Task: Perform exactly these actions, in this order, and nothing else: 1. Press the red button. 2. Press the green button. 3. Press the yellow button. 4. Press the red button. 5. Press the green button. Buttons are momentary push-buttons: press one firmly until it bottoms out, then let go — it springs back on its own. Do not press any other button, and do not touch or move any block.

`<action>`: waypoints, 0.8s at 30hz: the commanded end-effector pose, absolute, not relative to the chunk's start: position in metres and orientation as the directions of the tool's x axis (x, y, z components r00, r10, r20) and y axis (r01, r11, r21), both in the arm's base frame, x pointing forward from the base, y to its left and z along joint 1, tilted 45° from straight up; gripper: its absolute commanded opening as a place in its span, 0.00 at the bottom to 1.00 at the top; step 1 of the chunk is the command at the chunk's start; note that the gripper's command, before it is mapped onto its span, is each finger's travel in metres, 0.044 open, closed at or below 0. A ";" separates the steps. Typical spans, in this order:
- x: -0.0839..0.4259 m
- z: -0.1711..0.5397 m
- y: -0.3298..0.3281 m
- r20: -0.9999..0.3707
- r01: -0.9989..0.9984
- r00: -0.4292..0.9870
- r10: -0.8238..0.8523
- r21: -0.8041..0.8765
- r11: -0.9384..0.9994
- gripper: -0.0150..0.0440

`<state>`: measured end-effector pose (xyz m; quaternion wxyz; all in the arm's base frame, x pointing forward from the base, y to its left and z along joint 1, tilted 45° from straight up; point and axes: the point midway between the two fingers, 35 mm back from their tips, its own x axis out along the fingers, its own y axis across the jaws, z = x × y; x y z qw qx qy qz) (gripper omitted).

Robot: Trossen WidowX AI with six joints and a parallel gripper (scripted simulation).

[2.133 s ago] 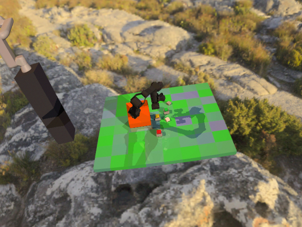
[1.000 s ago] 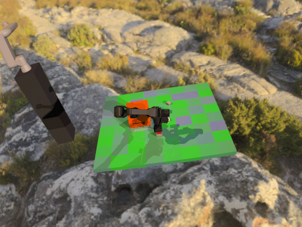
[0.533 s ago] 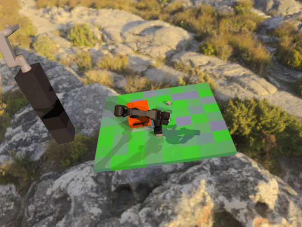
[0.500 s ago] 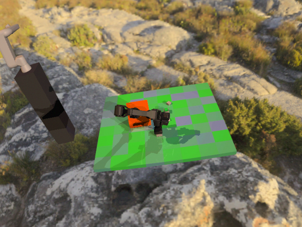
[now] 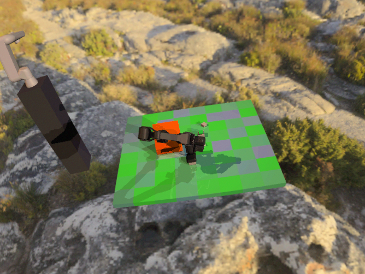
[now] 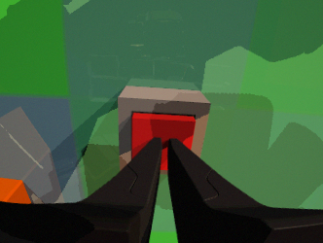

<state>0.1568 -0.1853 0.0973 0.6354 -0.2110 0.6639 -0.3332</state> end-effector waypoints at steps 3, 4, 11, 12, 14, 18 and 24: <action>0.156 0.096 -0.185 -0.705 0.138 -0.105 -0.701 -0.709 0.692 0.29; 0.156 0.096 -0.185 -0.705 0.138 -0.105 -0.701 -0.709 0.692 0.29; 0.160 0.120 -0.162 -0.706 0.138 -0.105 -0.700 -0.707 0.693 0.29; 0.160 0.120 -0.162 -0.706 0.138 -0.105 -0.700 -0.707 0.693 0.29; 0.162 0.125 -0.156 -0.709 0.138 -0.105 -0.697 -0.705 0.696 0.29; 0.167 0.156 -0.124 -0.711 0.138 -0.106 -0.696 -0.703 0.697 0.29; 0.169 0.162 -0.117 -0.709 0.137 -0.105 -0.697 -0.704 0.696 0.29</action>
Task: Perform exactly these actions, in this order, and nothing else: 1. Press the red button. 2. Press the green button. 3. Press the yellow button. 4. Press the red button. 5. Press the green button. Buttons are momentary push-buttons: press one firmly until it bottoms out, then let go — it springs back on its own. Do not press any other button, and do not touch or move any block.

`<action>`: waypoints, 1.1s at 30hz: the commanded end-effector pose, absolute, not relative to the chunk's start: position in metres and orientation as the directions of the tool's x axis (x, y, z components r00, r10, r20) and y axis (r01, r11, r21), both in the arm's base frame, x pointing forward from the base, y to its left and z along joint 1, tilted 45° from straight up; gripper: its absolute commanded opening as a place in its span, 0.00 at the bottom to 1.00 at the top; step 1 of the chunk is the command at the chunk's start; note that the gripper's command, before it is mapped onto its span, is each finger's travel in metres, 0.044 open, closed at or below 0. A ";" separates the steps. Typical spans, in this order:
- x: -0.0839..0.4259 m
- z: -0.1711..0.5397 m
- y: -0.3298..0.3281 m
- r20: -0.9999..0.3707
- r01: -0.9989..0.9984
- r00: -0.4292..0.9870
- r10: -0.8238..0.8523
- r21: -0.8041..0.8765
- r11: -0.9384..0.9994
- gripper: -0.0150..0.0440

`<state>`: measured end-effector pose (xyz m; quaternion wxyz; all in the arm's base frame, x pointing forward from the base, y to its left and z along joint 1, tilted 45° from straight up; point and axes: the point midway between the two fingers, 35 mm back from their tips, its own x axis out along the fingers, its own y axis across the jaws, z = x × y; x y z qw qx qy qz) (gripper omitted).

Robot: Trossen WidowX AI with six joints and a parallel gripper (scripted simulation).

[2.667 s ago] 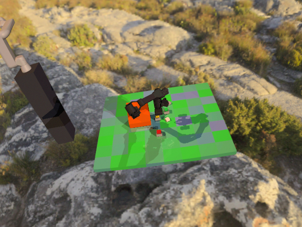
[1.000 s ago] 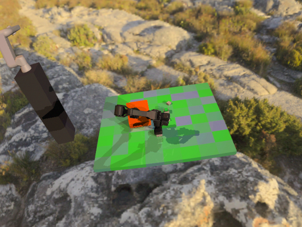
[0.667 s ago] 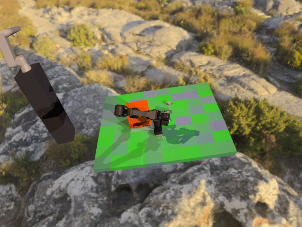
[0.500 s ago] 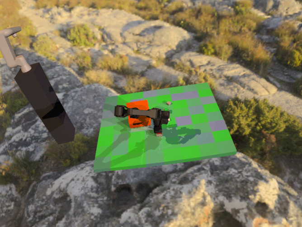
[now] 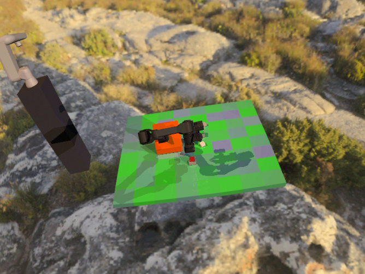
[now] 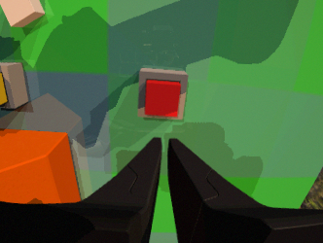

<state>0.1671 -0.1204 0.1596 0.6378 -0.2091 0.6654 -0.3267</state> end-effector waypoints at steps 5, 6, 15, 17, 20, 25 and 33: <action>0.213 0.137 -0.091 -0.728 0.138 -0.094 -0.680 -0.686 0.715 0.29; 0.222 0.130 -0.084 -0.731 0.138 -0.092 -0.677 -0.682 0.718 0.29; 0.279 0.048 -0.004 -0.738 0.142 -0.093 -0.668 -0.674 0.725 0.29; 0.284 0.026 0.015 -0.734 0.143 -0.095 -0.673 -0.679 0.720 0.29; 0.287 -0.007 0.040 -0.720 0.142 -0.100 -0.687 -0.693 0.707 0.29; 0.287 -0.014 0.046 -0.716 0.142 -0.100 -0.690 -0.697 0.703 0.29; 0.281 -0.058 0.003 -0.715 0.143 -0.100 -0.692 -0.699 0.701 0.29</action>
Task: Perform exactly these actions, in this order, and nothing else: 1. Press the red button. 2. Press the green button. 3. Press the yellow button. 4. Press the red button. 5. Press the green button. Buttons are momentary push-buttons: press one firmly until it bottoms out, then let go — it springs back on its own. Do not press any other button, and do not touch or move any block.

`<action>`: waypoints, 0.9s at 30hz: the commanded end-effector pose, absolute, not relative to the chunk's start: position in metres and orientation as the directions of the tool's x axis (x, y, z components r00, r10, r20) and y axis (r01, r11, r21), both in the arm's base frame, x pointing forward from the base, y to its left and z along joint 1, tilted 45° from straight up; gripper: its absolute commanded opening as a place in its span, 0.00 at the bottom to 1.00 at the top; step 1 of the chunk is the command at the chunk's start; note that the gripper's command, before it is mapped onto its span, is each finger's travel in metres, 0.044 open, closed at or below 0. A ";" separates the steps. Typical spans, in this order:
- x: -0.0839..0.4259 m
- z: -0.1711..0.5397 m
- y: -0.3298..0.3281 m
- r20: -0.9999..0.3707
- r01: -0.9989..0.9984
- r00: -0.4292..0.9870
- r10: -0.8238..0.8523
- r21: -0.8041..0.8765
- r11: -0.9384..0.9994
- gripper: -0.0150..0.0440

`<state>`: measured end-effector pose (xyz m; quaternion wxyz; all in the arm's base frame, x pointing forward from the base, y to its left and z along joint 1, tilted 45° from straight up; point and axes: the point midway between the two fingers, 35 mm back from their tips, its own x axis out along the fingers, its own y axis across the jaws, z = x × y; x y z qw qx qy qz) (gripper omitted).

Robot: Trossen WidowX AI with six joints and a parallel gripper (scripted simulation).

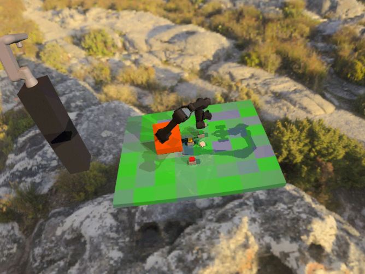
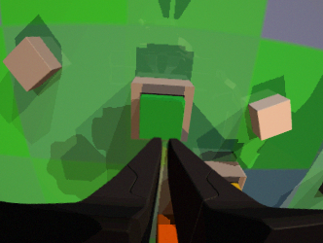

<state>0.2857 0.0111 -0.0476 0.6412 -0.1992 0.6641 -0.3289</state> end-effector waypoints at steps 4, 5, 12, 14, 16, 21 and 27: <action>0.281 -0.060 0.001 -0.715 0.143 -0.100 -0.692 -0.699 0.701 0.29; 0.281 -0.061 0.000 -0.715 0.143 -0.100 -0.692 -0.699 0.701 0.29; 0.280 -0.070 -0.008 -0.715 0.143 -0.100 -0.692 -0.699 0.701 0.29; 0.279 -0.072 -0.010 -0.715 0.143 -0.100 -0.692 -0.699 0.701 0.29; 0.279 -0.074 -0.013 -0.715 0.143 -0.100 -0.692 -0.699 0.701 0.29; 0.278 -0.080 -0.018 -0.714 0.143 -0.100 -0.693 -0.699 0.700 0.29; 0.278 -0.082 -0.020 -0.714 0.143 -0.100 -0.693 -0.700 0.700 0.29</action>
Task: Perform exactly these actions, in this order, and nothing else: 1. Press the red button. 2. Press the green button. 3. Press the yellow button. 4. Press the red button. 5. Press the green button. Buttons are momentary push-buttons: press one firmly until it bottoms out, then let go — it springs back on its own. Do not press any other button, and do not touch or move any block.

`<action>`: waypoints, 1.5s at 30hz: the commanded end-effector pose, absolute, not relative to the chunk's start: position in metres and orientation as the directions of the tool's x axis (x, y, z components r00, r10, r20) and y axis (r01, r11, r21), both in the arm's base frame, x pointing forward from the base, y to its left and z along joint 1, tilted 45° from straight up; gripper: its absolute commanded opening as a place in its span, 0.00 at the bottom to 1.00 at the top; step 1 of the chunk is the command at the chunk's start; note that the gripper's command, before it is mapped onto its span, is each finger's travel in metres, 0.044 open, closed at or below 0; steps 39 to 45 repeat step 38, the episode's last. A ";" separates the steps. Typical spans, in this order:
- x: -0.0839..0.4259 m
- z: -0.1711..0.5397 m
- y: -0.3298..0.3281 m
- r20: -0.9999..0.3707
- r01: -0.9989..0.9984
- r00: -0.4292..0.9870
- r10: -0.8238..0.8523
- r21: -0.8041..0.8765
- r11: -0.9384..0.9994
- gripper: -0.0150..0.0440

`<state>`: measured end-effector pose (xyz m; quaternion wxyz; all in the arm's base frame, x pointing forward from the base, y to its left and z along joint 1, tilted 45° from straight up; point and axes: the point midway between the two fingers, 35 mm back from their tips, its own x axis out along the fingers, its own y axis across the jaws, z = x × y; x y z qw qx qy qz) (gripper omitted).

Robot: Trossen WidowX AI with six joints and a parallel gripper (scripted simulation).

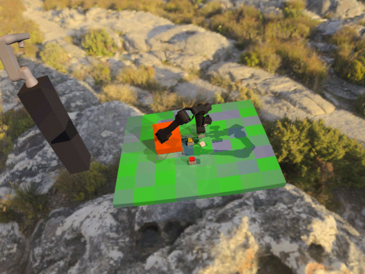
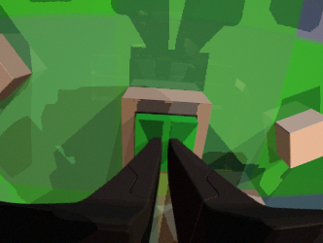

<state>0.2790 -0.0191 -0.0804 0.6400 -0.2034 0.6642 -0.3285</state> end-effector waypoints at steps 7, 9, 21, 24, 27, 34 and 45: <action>0.278 -0.082 -0.020 -0.714 0.143 -0.100 -0.693 -0.700 0.700 0.29; 0.278 -0.082 -0.020 -0.714 0.143 -0.100 -0.693 -0.700 0.700 0.29; 0.281 -0.058 0.003 -0.715 0.143 -0.100 -0.692 -0.699 0.701 0.29; 0.282 -0.059 0.006 -0.716 0.143 -0.100 -0.691 -0.698 0.702 0.33; 0.287 -0.070 0.045 -0.724 0.141 -0.096 -0.683 -0.689 0.711 0.47; 0.273 -0.098 0.137 -0.722 0.144 -0.099 -0.685 -0.691 0.708 0.78; 0.273 -0.098 0.137 -0.722 0.144 -0.099 -0.685 -0.691 0.708 0.91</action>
